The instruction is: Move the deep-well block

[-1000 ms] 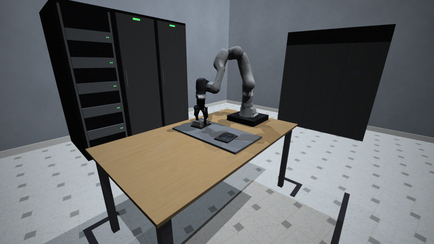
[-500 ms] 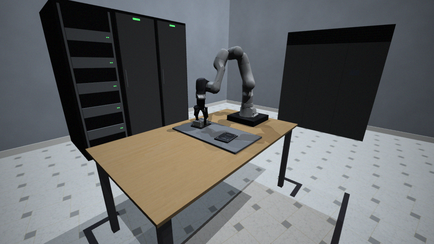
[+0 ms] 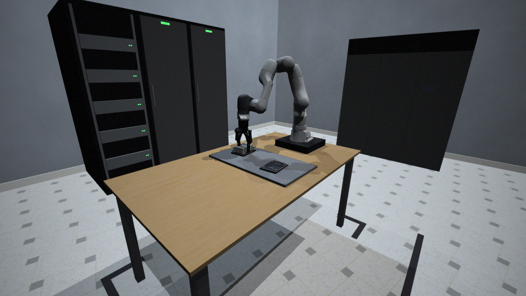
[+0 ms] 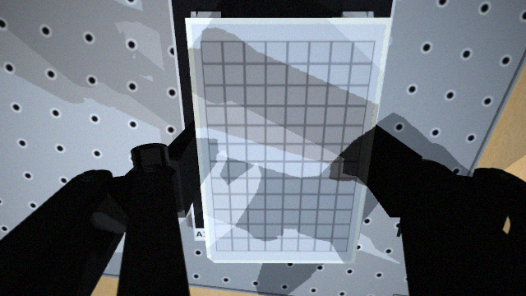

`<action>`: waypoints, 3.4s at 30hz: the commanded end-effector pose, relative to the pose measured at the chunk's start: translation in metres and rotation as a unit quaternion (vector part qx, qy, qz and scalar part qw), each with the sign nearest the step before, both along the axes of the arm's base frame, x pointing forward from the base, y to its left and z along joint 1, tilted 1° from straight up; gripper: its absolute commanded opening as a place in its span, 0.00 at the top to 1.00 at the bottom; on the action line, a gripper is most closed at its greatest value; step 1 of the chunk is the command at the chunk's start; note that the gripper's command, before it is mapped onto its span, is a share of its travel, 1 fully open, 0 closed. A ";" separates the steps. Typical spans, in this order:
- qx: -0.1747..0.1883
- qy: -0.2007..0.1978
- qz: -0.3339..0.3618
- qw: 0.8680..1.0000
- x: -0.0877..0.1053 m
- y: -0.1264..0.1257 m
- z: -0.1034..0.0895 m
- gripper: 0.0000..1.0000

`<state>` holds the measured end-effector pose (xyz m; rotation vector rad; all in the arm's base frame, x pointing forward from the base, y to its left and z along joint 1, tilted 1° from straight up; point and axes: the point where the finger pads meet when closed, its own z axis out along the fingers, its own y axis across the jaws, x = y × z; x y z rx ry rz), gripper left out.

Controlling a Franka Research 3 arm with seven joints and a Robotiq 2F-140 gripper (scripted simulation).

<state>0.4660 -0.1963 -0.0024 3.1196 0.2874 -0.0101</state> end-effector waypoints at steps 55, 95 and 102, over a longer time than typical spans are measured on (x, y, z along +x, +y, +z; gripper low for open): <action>0.000 0.000 -0.003 1.000 0.001 0.001 0.063 0.40; 0.000 0.000 -0.019 1.000 0.007 0.037 0.069 0.40; 0.000 0.000 -0.019 1.000 0.011 0.060 0.069 0.40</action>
